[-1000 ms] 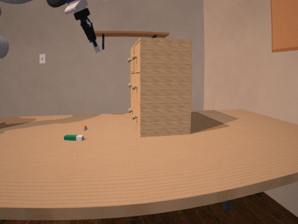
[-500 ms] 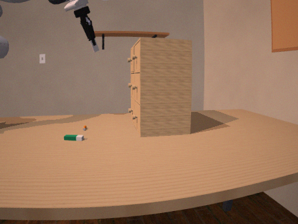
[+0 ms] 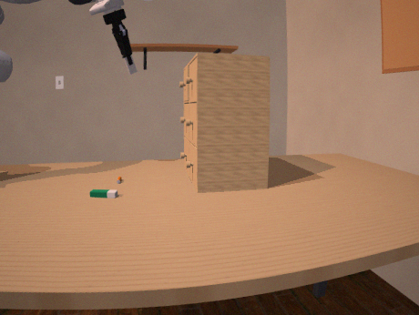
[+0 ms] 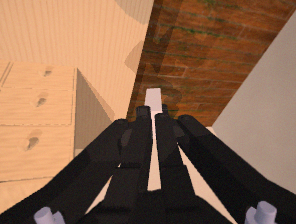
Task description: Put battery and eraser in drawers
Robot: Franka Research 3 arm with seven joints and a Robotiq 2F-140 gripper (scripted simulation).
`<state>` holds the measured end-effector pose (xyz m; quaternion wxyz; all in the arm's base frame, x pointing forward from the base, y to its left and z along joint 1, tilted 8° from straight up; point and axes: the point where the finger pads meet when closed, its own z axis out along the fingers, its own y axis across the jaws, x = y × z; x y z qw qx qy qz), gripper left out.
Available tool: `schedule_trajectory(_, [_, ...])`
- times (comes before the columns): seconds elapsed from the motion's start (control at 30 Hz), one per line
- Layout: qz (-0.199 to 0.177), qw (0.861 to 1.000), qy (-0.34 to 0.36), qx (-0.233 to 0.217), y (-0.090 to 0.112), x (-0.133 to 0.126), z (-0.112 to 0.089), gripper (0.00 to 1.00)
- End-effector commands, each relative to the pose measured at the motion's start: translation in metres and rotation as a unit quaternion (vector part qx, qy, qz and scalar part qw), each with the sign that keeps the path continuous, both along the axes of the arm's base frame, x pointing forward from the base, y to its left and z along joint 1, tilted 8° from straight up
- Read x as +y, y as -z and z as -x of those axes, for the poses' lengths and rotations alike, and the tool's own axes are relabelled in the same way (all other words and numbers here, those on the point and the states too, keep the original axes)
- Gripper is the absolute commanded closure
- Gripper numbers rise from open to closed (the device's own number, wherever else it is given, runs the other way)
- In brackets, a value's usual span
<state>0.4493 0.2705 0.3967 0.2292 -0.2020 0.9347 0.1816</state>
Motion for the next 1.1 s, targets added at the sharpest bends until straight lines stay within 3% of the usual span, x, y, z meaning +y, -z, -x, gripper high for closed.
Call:
schedule_trajectory(0.0, [-0.001, 1.000, 0.005, 0.003, -0.001, -0.001, 0.000, 1.00])
schedule_trajectory(0.07, [-0.001, 1.000, 0.005, 0.003, -0.001, -0.001, 0.000, 1.00])
schedule_trajectory(0.1, [0.021, 0.999, 0.018, 0.032, -0.003, -0.020, 0.008, 1.00])
schedule_trajectory(0.17, [0.021, 0.999, 0.018, 0.032, -0.003, -0.020, 0.008, 1.00])
schedule_trajectory(0.2, [0.044, 0.997, 0.035, 0.059, -0.005, -0.041, 0.016, 1.00])
schedule_trajectory(0.3, [0.044, 0.997, 0.035, 0.059, -0.005, -0.041, 0.016, 1.00])
schedule_trajectory(0.33, [0.065, 0.993, 0.054, 0.083, -0.008, -0.063, 0.024, 1.00])
schedule_trajectory(0.4, [0.065, 0.993, 0.054, 0.083, -0.008, -0.063, 0.024, 1.00])
schedule_trajectory(0.43, [0.085, 0.988, 0.074, 0.105, -0.011, -0.085, 0.031, 1.00])
schedule_trajectory(0.5, [0.085, 0.988, 0.074, 0.105, -0.011, -0.085, 0.031, 1.00])
schedule_trajectory(0.53, [0.104, 0.982, 0.094, 0.124, -0.014, -0.105, 0.038, 1.00])
schedule_trajectory(0.6, [0.104, 0.982, 0.094, 0.124, -0.014, -0.105, 0.038, 1.00])
schedule_trajectory(0.63, [0.119, 0.977, 0.111, 0.139, -0.017, -0.123, 0.044, 1.00])
schedule_trajectory(0.77, [0.139, 0.968, 0.138, 0.158, -0.022, -0.148, 0.052, 1.00])
schedule_trajectory(0.9, [0.151, 0.962, 0.154, 0.170, -0.026, -0.163, 0.057, 1.00])
schedule_trajectory(1.07, [0.152, 0.961, 0.156, 0.171, -0.026, -0.165, 0.058, 1.00])
